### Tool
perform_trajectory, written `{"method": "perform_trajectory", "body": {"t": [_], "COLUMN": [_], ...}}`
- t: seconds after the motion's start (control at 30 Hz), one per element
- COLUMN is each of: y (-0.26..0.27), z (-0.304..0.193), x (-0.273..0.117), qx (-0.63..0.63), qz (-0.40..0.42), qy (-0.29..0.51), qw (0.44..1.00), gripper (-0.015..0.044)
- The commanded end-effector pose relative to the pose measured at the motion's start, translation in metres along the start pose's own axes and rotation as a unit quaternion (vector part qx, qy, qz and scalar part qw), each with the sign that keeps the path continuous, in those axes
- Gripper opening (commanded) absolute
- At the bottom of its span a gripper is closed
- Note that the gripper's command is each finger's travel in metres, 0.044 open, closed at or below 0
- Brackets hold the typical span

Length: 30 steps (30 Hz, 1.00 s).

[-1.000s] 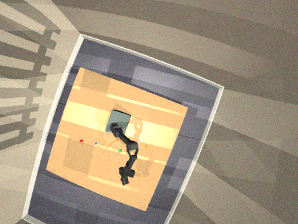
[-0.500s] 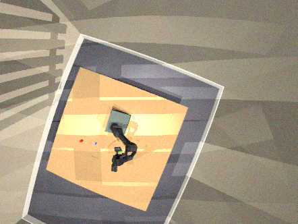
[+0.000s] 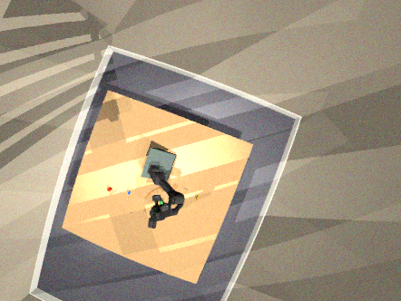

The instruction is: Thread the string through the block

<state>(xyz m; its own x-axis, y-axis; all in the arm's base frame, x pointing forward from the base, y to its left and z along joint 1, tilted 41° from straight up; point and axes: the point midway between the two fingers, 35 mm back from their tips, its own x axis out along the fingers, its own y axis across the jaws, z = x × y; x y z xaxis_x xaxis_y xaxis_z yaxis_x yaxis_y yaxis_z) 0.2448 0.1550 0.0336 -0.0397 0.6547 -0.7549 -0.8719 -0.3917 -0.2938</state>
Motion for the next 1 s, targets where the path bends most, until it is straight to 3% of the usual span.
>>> {"method": "perform_trajectory", "body": {"t": [0.0, 0.2, 0.57, 0.87, 0.97], "y": [0.0000, 0.0000, 0.0000, 0.0000, 0.0000], "z": [0.0000, 0.0000, 0.0000, 0.0000, 0.0000], "x": [0.0000, 0.0000, 0.0000, 0.0000, 0.0000], "qx": [0.000, 0.000, 0.000, 0.000, 0.000], "qz": [0.000, 0.000, 0.000, 0.000, 0.000], "qy": [0.000, 0.000, 0.000, 0.000, 0.000], "qw": [1.000, 1.000, 1.000, 1.000, 1.000], "gripper": [0.0414, 0.0256, 0.0243, 0.0007, 0.0000]}}
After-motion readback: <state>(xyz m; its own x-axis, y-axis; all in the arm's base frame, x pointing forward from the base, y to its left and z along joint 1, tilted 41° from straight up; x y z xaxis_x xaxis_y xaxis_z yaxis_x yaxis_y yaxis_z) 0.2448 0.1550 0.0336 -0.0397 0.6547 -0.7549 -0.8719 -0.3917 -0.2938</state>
